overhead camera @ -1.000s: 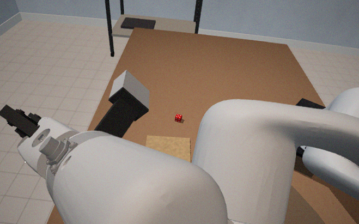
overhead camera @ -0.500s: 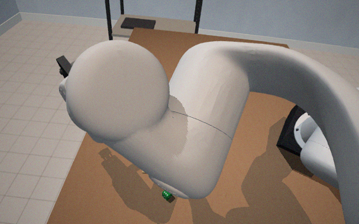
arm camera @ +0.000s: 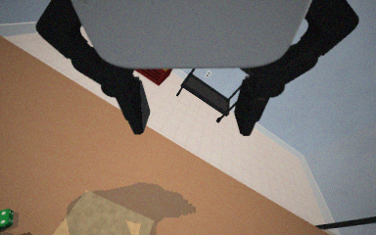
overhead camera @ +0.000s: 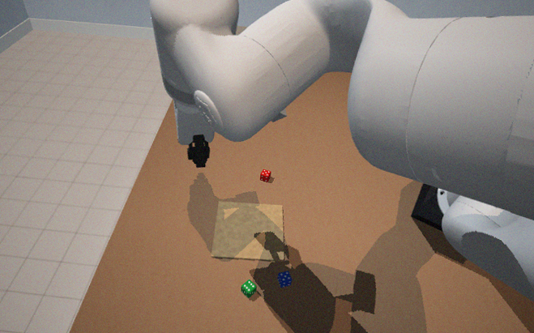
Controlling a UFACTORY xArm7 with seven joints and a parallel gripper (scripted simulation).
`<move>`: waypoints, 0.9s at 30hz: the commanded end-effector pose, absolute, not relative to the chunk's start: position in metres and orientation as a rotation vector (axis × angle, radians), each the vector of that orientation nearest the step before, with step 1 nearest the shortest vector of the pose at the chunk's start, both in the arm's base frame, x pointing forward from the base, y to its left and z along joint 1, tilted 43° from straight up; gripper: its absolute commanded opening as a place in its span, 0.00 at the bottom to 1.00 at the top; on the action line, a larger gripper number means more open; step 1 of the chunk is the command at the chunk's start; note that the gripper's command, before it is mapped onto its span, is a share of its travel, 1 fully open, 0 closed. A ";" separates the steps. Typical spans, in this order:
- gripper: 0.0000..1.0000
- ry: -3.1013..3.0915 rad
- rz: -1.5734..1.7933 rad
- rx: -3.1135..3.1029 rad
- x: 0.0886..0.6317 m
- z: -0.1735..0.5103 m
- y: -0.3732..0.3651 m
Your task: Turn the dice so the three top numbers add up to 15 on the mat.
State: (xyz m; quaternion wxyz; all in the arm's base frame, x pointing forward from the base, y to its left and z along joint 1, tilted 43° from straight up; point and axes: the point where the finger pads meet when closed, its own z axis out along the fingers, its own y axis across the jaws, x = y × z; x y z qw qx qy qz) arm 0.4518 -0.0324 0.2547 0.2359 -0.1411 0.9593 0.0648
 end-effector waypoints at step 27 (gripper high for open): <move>1.00 2.773 1.153 0.870 0.369 0.053 -0.087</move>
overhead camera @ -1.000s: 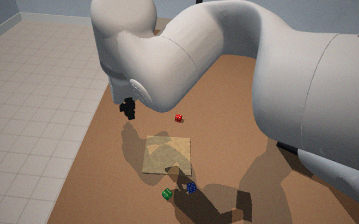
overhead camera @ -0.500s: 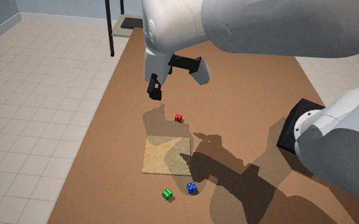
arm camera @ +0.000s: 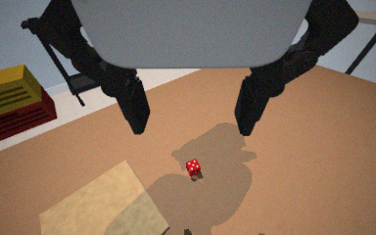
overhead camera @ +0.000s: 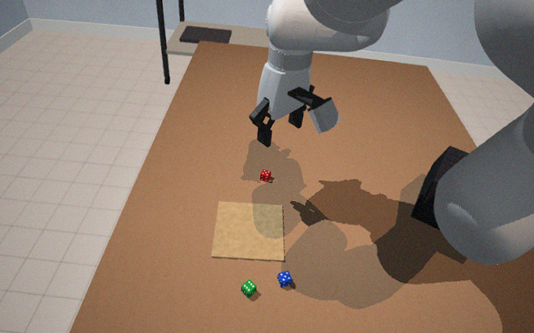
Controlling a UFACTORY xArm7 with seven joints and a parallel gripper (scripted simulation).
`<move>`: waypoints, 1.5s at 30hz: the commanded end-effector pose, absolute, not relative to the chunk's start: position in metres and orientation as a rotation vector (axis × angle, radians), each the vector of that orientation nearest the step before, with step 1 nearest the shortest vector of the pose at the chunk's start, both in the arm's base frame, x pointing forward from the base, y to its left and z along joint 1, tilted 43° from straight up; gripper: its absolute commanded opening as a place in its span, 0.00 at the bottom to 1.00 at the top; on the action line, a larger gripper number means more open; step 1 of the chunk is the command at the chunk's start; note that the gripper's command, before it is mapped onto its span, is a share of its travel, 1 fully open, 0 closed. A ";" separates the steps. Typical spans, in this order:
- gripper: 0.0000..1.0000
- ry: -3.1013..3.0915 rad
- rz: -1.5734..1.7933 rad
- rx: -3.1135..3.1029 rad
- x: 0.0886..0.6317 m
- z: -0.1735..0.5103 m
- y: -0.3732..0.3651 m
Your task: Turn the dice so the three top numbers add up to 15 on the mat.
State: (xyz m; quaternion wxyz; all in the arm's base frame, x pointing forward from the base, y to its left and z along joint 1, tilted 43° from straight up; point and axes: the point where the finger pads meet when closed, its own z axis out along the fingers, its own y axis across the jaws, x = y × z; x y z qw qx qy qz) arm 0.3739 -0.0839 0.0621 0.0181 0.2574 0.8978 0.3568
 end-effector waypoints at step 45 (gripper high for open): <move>1.00 2.773 1.154 0.871 0.396 -0.026 -0.016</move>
